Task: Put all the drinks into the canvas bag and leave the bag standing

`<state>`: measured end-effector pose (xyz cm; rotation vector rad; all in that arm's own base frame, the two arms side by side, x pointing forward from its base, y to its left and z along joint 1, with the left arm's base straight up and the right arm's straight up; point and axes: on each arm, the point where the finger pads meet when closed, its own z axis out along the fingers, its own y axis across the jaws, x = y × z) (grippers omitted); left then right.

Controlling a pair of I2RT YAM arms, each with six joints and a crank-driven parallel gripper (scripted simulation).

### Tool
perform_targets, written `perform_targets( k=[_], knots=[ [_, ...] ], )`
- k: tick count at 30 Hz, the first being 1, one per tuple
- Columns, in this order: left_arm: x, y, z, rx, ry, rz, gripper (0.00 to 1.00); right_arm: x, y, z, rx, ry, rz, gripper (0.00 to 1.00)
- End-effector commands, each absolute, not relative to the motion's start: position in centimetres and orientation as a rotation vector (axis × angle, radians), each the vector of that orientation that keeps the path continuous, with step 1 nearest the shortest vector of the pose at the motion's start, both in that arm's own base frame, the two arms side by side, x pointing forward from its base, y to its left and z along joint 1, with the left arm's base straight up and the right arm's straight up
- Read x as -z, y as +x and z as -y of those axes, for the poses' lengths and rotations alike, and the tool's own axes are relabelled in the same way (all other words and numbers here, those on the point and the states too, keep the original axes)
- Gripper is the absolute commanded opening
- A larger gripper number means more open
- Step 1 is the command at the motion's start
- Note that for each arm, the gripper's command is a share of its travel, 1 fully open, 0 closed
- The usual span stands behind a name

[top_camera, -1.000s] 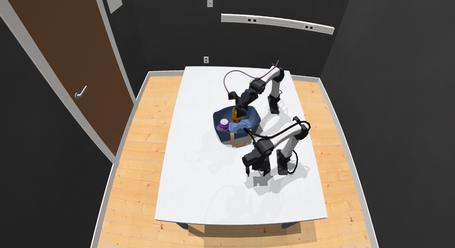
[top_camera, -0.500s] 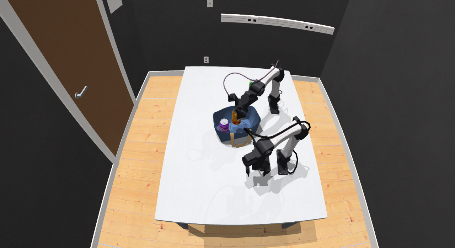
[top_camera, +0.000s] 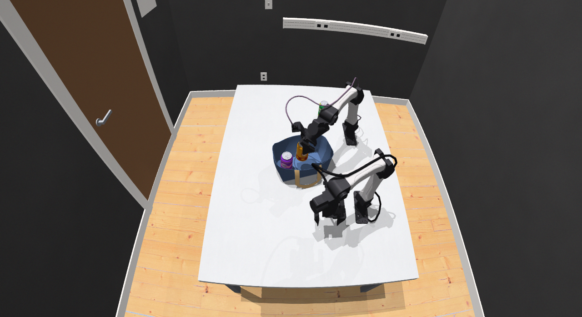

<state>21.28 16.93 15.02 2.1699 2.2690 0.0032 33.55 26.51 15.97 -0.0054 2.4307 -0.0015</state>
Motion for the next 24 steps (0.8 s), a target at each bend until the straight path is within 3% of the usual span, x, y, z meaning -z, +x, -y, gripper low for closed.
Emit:
perform_targets(
  k=[1,24],
  knots=[
    [-15.7,21.8,-17.2,-0.025,2.150,-2.272,1.00,-18.7,34.5,-27.2,-0.086,0.025,-2.332,0.74],
    [-15.7,21.8,-17.2,-0.025,2.150,-2.272,1.00,-15.6,34.6,-27.8,-0.072,0.010,-2.350,0.74]
  ],
)
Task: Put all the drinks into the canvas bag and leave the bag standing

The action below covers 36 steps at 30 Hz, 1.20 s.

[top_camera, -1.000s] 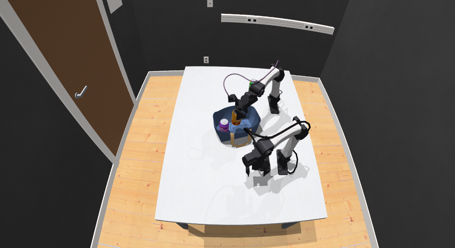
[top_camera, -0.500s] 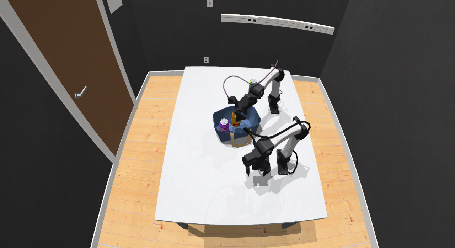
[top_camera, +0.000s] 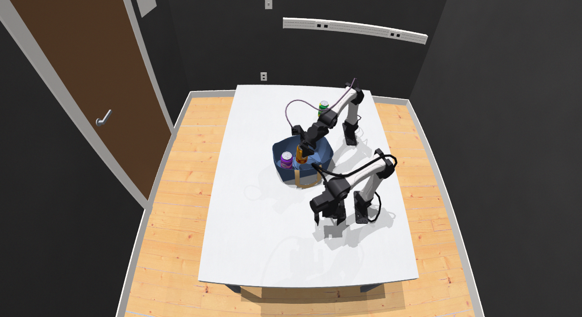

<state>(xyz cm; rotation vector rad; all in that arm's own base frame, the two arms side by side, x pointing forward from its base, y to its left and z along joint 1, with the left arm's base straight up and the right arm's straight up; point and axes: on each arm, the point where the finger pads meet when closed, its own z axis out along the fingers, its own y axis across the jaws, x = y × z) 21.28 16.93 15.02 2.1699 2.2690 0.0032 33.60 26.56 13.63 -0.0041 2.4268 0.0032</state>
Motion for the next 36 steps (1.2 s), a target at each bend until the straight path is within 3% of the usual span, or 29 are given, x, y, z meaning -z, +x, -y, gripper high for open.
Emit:
perform_targets(
  k=[1,7,19,25,36],
  knots=[
    [-15.7,21.8,-17.2,-0.025,2.150,-2.272,1.00,-13.6,34.4,-27.5,-0.049,0.008,-2.379,0.74],
    [-15.7,21.8,-17.2,-0.025,2.150,-2.272,1.00,-15.2,35.0,-27.5,-0.085,0.029,-2.335,0.74],
    [-15.7,21.8,-17.2,-0.025,2.150,-2.272,1.00,-11.1,34.7,-27.2,-0.029,0.029,-2.388,0.74],
    [-15.7,21.8,-17.2,-0.025,2.150,-2.272,1.00,-14.6,35.6,-27.7,-0.092,0.049,-2.329,0.74],
    [-15.7,21.8,-17.2,-0.025,2.150,-2.272,1.00,-10.4,34.5,-26.7,-0.016,0.021,-2.393,0.74]
  ],
)
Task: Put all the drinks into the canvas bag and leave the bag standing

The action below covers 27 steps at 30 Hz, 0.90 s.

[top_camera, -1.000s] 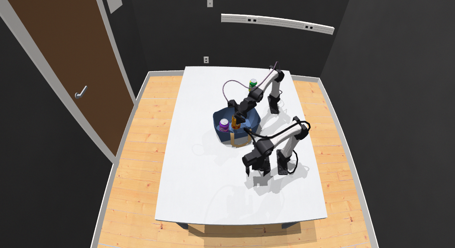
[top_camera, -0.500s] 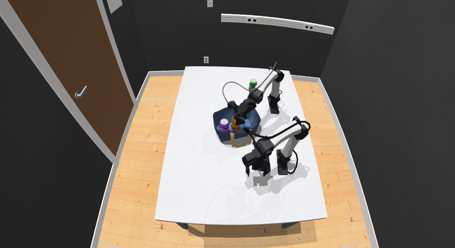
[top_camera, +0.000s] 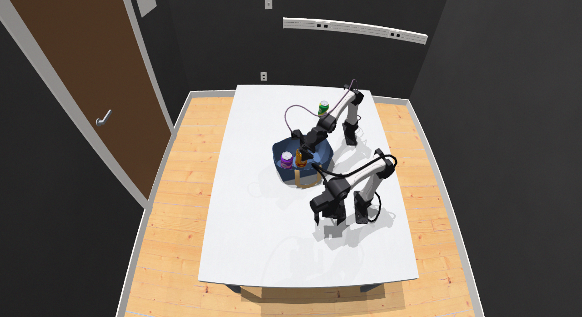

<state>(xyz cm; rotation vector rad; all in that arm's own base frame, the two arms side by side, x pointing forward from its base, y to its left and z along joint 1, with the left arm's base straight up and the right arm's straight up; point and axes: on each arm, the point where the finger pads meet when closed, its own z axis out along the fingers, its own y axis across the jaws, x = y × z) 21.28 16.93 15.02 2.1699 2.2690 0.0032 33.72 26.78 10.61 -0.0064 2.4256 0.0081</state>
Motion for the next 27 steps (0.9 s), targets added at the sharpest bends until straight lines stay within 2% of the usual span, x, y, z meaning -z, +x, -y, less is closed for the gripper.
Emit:
perform_targets(
  k=[1,5,17,22,27],
  knots=[
    [-15.7,21.8,-17.2,-0.025,2.150,-2.272,1.00,-10.9,34.8,-27.0,-0.032,0.030,-2.382,0.74],
    [-15.7,21.8,-17.2,-0.025,2.150,-2.272,1.00,-13.2,35.2,-27.4,-0.078,0.036,-2.338,0.74],
    [-15.7,21.8,-17.2,-0.025,2.150,-2.272,1.00,-9.6,34.6,-26.9,-0.020,0.020,-2.389,0.74],
    [-15.7,21.8,-17.2,-0.025,2.150,-2.272,1.00,-12.6,35.4,-27.7,-0.091,0.041,-2.327,0.74],
    [-15.7,21.8,-17.2,-0.025,2.150,-2.272,1.00,-10.1,34.5,-26.9,-0.039,0.013,-2.370,0.74]
  ],
)
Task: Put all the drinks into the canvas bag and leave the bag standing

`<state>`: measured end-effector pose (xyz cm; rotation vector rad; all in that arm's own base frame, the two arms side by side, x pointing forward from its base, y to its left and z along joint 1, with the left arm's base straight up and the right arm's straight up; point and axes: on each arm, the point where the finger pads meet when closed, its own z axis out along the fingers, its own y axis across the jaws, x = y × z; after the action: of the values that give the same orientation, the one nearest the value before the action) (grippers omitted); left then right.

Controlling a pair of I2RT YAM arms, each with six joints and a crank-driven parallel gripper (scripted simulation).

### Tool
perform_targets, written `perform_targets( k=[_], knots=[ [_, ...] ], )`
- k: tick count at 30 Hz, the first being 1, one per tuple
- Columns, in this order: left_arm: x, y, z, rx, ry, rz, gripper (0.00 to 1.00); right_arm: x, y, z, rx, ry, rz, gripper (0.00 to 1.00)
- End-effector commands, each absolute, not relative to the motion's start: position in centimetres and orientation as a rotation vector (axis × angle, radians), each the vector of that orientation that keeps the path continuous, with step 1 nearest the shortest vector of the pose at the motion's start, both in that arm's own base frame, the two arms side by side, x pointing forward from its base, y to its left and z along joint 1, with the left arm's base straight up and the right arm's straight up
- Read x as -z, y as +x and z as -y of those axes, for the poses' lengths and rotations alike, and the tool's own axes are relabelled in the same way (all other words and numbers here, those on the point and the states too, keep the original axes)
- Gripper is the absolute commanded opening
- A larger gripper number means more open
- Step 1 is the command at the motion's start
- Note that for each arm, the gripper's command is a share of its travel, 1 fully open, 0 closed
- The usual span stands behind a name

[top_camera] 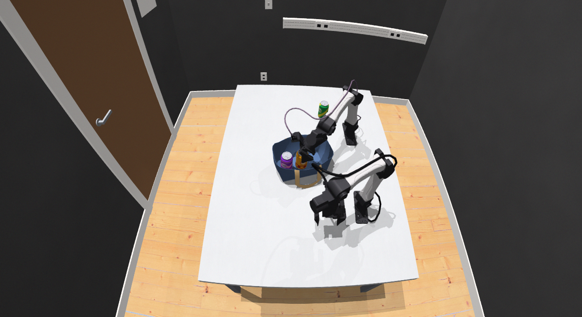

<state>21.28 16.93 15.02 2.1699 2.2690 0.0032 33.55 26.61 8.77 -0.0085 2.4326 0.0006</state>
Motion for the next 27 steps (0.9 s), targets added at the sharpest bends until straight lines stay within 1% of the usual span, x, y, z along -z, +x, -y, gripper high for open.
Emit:
perform_targets(
  k=[1,5,7,12,13,27],
  knots=[
    [-15.7,21.8,-17.2,-0.025,2.150,-2.272,1.00,-10.4,35.0,-27.5,-0.053,0.024,-2.360,0.74],
    [-15.7,21.8,-17.2,-0.025,2.150,-2.272,1.00,-10.7,34.9,-27.3,-0.055,0.022,-2.357,0.74],
    [-15.7,21.8,-17.2,-0.025,2.150,-2.272,1.00,-9.1,34.4,-26.9,-0.028,0.011,-2.381,0.74],
    [-15.7,21.8,-17.2,-0.025,2.150,-2.272,1.00,-11.6,35.1,-27.8,-0.083,0.028,-2.335,0.74],
    [-15.7,21.8,-17.2,-0.025,2.150,-2.272,1.00,-11.6,35.1,-27.8,-0.084,0.031,-2.335,0.89],
    [-15.7,21.8,-17.2,-0.025,2.150,-2.272,1.00,-10.9,34.9,-27.8,-0.075,0.020,-2.355,0.89]
  ],
)
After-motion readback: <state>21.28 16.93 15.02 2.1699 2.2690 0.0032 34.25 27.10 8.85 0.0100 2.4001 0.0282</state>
